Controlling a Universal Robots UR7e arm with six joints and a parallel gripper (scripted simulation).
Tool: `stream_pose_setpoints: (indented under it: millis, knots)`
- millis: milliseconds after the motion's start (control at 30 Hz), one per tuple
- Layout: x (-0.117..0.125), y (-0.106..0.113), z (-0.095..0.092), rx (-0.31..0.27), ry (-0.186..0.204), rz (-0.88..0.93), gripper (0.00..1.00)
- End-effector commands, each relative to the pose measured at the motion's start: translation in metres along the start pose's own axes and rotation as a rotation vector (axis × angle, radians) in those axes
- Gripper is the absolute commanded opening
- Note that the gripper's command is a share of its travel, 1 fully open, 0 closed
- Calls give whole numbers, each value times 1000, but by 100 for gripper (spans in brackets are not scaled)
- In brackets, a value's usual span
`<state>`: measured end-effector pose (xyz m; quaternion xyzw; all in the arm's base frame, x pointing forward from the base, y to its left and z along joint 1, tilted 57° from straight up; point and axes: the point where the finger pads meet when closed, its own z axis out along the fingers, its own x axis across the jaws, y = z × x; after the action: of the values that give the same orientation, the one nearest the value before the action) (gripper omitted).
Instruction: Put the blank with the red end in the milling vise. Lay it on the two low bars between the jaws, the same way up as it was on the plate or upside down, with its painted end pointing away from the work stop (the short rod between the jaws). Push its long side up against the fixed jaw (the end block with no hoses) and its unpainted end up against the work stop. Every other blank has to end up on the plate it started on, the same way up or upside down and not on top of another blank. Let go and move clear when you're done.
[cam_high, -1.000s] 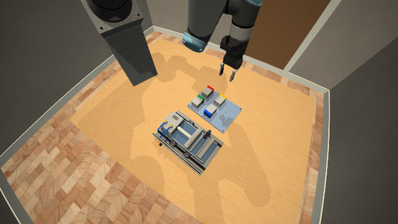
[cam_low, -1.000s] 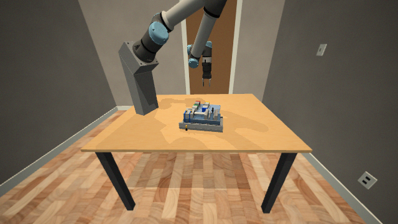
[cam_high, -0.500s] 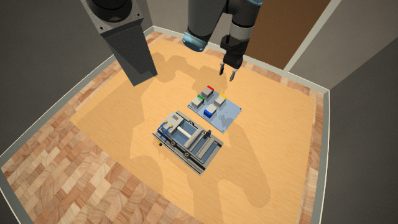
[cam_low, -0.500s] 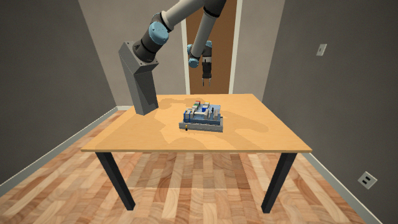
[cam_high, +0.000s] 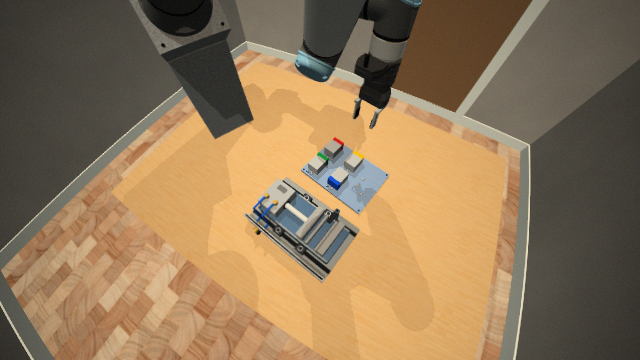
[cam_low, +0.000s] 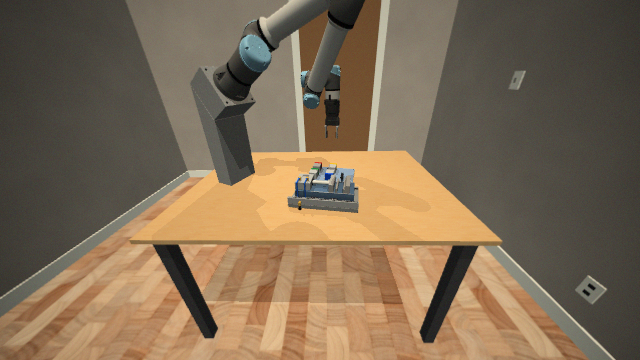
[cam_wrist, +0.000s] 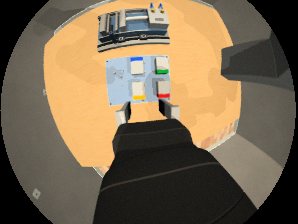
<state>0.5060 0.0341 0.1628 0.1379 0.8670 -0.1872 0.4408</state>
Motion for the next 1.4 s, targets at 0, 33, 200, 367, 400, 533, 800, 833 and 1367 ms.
stream_pose_setpoints:
  millis: [0, 33, 200, 367, 400, 533, 800, 833, 1367]
  knots:
    - [10, 18, -3, 0, -1, 0, 100]
    - [10, 18, -3, 0, -1, 0, 100]
    - [10, 18, -3, 0, -1, 0, 100]
    - [10, 18, -3, 0, -1, 0, 100]
    - [10, 18, -3, 0, -1, 0, 100]
    - [8, 15, -2, 0, -1, 0, 100]
    - [8, 15, -2, 0, -1, 0, 100]
    - [8, 15, -2, 0, -1, 0, 100]
    - [7, 13, -2, 0, -1, 0, 100]
